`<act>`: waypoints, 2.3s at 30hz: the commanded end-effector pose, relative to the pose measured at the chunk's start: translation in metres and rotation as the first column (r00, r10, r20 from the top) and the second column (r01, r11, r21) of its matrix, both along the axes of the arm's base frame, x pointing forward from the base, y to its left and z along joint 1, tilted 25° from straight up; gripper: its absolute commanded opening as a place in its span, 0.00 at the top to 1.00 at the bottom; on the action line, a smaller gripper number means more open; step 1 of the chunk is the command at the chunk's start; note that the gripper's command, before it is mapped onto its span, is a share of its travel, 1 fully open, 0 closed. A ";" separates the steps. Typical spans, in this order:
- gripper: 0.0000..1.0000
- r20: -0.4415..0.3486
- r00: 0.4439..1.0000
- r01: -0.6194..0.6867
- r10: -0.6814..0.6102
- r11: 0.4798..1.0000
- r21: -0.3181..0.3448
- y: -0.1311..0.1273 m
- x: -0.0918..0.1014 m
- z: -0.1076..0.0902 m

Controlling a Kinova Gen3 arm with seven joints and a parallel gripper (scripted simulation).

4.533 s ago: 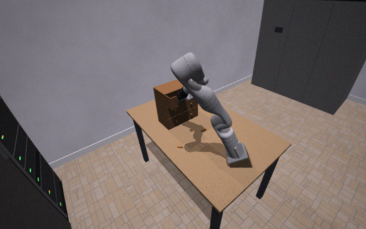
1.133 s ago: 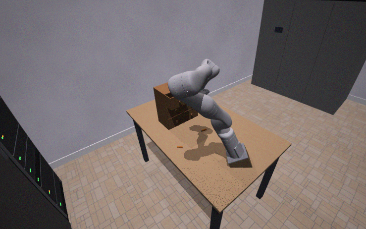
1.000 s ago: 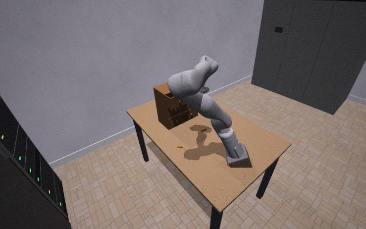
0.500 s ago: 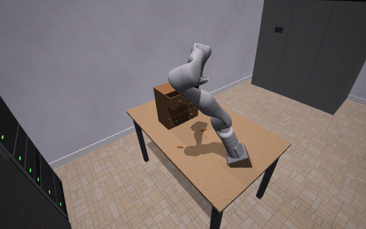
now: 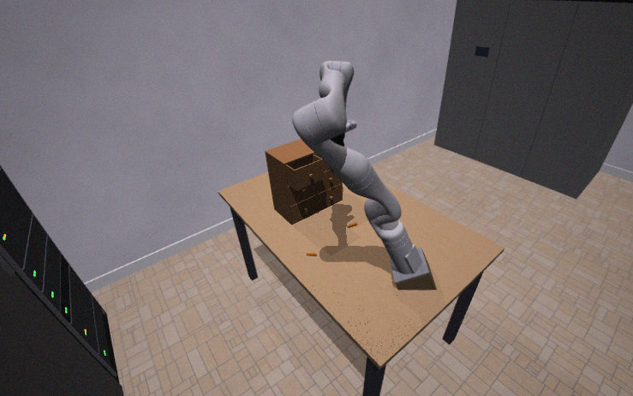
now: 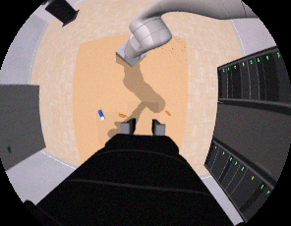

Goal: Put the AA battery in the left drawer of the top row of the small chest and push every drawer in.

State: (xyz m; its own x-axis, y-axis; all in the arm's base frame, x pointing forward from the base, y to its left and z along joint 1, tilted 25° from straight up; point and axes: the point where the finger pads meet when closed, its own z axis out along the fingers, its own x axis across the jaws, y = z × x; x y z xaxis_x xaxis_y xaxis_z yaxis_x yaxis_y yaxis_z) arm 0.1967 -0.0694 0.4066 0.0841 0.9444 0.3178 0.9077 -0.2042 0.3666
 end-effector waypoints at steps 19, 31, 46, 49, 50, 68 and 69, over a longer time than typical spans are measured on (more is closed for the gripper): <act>0.33 -0.089 0.995 -0.033 0.036 0.999 0.025 -0.001 -0.009 0.011; 0.33 -0.089 0.995 -0.033 0.035 0.999 0.025 -0.001 -0.009 0.011; 0.33 -0.089 0.995 -0.035 0.037 0.999 0.025 -0.001 -0.009 0.010; 0.33 -0.088 0.995 -0.042 0.044 0.999 0.027 -0.001 -0.008 0.008; 0.33 -0.087 0.995 -0.046 0.048 0.999 0.027 -0.002 -0.007 0.006; 0.33 0.008 0.968 -0.252 0.252 0.966 -0.058 -0.034 0.041 -0.046; 0.33 0.016 0.962 -0.273 0.274 0.960 -0.068 -0.036 0.046 -0.052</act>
State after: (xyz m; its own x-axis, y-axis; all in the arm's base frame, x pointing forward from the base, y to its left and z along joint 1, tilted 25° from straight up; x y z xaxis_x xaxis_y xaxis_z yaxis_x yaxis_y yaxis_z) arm 0.2300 -0.1019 0.3716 -0.1321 0.9585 0.2528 0.9253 0.0278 0.3783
